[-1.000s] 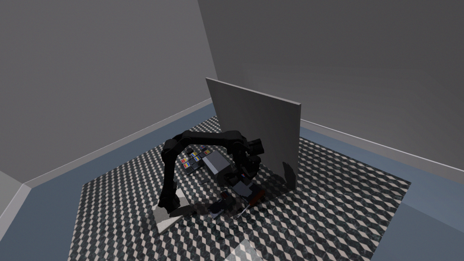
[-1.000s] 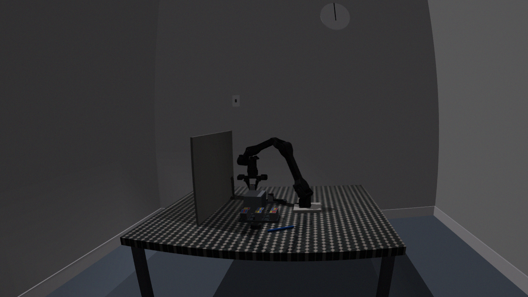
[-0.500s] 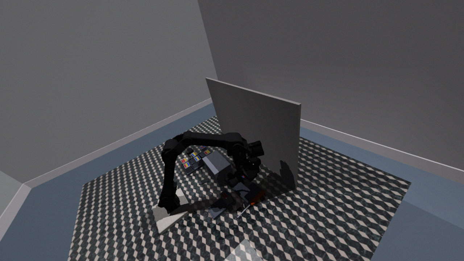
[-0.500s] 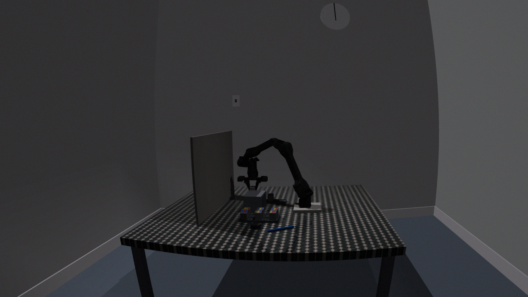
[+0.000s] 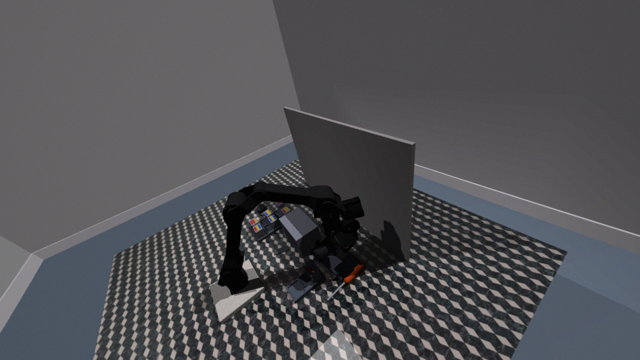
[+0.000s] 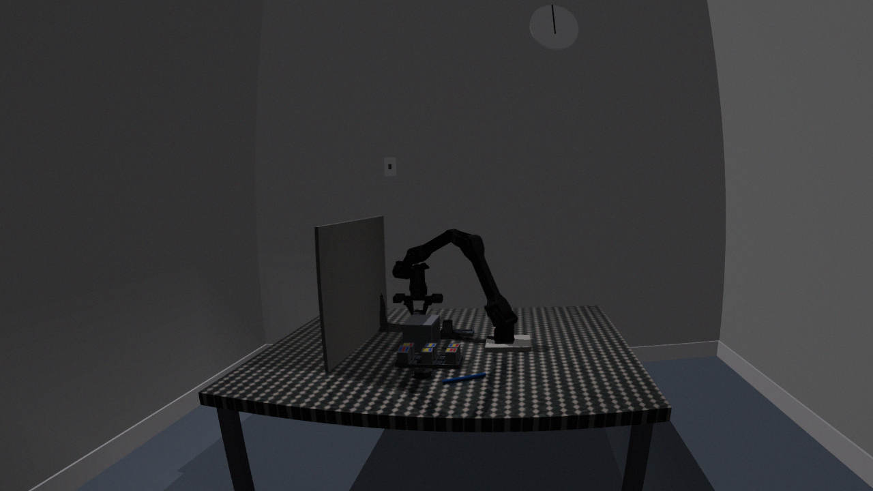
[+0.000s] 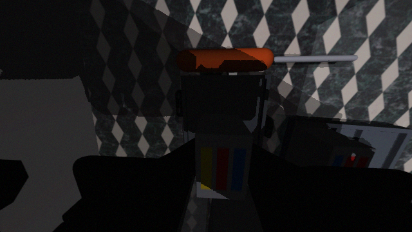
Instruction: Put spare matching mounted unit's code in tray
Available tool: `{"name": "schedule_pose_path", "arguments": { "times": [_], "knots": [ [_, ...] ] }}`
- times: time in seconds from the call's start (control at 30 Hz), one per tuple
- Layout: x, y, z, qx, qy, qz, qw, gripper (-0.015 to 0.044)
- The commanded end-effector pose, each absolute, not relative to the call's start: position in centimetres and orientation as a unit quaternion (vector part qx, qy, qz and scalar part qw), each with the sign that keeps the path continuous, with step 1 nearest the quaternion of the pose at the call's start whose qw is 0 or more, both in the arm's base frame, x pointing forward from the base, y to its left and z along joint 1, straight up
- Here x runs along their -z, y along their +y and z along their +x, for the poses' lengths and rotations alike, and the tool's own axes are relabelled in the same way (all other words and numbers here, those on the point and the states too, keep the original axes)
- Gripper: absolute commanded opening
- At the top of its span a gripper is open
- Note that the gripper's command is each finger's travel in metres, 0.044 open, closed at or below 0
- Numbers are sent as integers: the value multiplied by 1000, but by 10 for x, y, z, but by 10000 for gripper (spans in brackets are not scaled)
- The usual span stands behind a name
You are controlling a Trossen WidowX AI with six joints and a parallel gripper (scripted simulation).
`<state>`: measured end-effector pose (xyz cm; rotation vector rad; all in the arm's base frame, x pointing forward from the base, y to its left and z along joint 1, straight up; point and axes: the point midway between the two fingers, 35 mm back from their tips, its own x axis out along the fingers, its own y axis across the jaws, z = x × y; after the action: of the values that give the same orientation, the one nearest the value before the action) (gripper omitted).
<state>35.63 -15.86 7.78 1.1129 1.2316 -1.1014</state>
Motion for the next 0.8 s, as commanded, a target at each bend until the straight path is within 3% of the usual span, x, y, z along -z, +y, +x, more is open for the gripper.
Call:
{"name": "schedule_pose_path", "arguments": {
  "times": [0.0,0.77],
  "knots": [
    [-73,-158,355,465,520,471,540,0],
    [-58,-157,352,465,520,470,540,0]
  ]
}}
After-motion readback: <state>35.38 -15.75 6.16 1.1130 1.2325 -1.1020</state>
